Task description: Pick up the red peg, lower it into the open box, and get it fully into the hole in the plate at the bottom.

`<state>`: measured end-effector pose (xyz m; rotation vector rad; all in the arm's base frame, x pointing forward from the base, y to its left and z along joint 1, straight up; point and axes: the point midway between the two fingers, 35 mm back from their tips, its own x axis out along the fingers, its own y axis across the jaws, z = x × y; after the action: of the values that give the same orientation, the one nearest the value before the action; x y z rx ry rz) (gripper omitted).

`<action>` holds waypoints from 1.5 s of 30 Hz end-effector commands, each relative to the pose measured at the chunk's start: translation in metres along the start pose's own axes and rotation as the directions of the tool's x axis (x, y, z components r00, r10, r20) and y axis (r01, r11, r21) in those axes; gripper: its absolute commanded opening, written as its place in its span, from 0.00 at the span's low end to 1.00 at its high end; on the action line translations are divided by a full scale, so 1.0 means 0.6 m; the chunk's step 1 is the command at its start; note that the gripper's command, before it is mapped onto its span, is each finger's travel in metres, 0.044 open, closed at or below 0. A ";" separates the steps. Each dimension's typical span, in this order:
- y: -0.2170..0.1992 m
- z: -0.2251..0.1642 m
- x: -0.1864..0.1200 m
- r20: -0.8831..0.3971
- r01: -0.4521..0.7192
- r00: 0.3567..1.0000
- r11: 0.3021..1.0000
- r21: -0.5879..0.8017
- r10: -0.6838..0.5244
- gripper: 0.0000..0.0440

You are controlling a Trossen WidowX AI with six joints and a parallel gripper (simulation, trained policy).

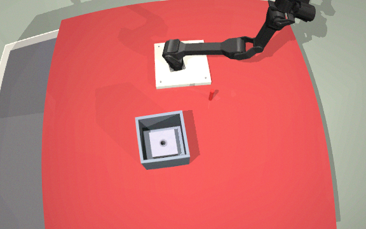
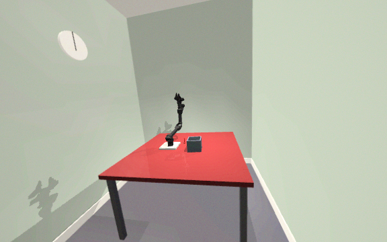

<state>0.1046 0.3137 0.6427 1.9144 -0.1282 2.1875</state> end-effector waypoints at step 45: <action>0.615 -0.064 -0.023 0.250 -0.662 0.452 0.134 0.738 0.857 1.00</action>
<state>-0.0194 -0.0205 0.6615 2.2368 -0.2185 3.6176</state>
